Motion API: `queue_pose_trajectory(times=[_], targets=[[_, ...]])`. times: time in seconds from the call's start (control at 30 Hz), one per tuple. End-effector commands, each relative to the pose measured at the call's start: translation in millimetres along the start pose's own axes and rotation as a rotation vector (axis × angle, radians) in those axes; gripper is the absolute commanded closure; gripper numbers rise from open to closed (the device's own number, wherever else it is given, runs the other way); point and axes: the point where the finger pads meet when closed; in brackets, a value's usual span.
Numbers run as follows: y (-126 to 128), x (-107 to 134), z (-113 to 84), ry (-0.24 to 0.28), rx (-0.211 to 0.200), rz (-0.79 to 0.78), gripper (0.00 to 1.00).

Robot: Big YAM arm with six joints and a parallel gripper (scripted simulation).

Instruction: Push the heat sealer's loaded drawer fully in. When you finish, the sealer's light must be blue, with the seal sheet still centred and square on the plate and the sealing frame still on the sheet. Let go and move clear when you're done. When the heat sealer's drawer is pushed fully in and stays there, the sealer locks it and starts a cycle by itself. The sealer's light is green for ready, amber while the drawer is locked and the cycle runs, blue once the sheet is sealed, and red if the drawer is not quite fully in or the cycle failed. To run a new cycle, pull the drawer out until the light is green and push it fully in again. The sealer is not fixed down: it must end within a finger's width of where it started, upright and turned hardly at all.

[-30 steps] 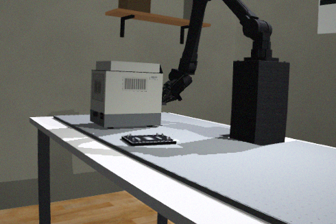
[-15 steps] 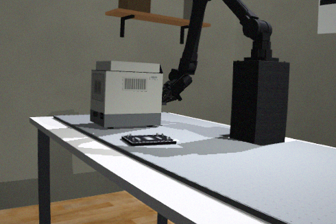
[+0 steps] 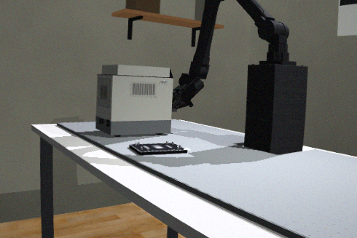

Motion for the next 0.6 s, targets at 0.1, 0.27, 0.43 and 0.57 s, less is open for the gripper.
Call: queue_pose_trajectory(times=[0.1, 0.27, 0.43, 0.57], targets=[[9.0, -2.0, 11.6, 0.023, 0.006, -0.025, 1.0], [9.7, -3.5, 11.6, 0.016, 0.002, -0.03, 1.0], [9.7, -3.5, 11.6, 0.016, 0.002, -0.03, 1.0], [9.7, -3.5, 11.6, 0.016, 0.002, -0.03, 1.0]])
Point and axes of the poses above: the point where the finger pads meet when closed, its own z axis out along the fingers, its own y axis across the jaws, x = y × z, and after that the axes turned 9 degrees about z, right-handed
